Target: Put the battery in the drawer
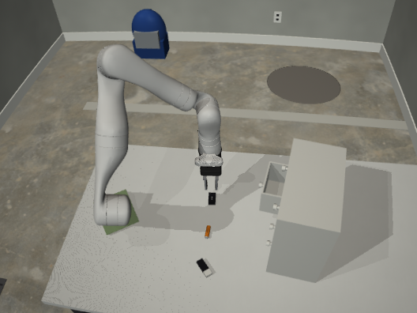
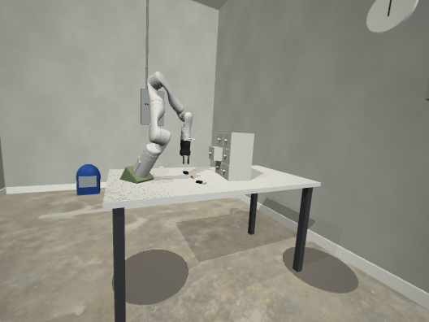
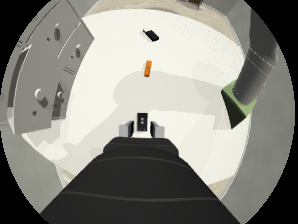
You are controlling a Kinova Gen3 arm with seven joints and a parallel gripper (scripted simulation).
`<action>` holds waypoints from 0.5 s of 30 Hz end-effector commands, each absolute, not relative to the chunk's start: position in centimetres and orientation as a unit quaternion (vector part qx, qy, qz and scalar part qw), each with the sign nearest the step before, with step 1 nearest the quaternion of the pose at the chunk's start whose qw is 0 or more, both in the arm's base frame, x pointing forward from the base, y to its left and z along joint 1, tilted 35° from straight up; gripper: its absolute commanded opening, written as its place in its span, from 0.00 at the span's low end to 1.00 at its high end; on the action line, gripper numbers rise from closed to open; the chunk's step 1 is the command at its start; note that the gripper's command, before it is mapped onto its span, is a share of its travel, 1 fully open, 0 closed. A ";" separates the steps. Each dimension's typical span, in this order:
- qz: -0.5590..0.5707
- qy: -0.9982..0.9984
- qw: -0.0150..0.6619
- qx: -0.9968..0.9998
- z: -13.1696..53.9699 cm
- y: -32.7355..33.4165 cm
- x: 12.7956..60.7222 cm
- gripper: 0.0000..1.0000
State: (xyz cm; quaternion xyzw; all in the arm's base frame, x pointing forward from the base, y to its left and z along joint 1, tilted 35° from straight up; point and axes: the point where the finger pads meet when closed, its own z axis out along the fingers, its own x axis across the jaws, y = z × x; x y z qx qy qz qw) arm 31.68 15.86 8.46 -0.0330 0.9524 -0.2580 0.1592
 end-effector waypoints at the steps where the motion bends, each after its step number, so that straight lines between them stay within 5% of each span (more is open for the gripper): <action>1: -0.257 0.952 0.160 -0.033 8.5 15.9 31.7 0.67; 2: -0.257 0.952 0.160 -0.033 8.5 15.9 31.7 0.81; 15: -0.257 0.952 0.160 -0.033 8.5 15.9 31.7 0.81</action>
